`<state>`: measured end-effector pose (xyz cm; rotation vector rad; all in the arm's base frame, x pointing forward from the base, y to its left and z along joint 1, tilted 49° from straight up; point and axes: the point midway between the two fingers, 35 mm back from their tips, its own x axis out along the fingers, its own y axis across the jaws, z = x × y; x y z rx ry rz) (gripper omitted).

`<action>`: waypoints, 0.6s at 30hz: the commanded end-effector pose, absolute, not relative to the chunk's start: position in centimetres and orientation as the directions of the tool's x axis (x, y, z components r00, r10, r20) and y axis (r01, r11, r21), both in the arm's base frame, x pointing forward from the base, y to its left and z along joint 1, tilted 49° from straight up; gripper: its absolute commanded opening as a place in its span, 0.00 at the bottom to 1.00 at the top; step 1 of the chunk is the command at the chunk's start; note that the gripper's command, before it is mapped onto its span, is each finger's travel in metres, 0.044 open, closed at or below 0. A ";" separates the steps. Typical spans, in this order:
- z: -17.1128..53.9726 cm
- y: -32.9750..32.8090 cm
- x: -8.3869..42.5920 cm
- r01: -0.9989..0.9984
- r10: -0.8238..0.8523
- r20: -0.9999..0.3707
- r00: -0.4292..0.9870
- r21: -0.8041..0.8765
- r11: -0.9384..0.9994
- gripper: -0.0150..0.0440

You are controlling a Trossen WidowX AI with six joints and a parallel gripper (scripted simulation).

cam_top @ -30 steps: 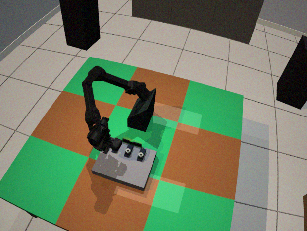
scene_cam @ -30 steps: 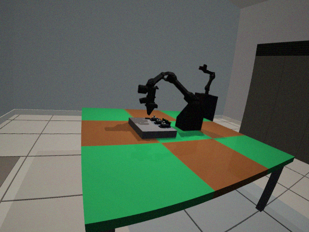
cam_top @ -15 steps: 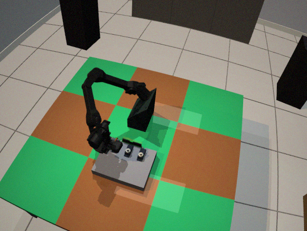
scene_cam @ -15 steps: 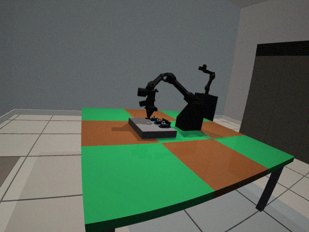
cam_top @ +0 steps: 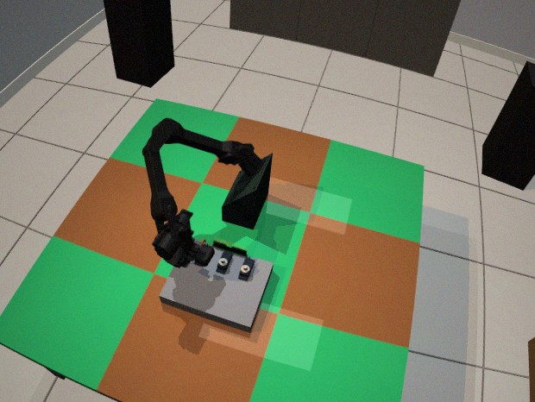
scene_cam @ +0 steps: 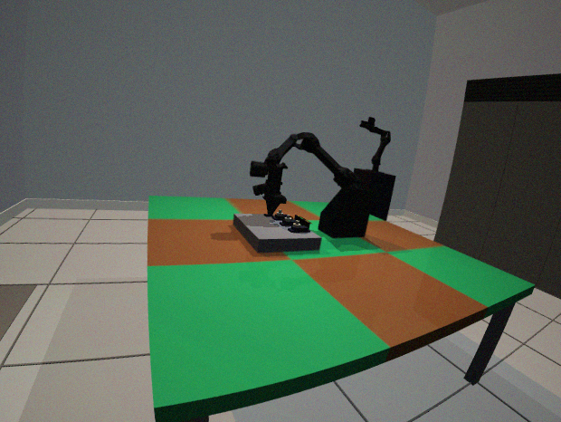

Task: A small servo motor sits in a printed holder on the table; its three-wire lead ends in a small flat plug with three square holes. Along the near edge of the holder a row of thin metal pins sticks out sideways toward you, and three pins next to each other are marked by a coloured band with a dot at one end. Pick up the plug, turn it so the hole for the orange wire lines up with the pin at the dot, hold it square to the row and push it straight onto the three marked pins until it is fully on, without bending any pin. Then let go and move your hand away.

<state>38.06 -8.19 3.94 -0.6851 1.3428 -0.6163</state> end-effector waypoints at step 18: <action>5.9 -2.4 35.4 -0.004 -0.737 -0.663 0.131 -0.744 0.668 0.25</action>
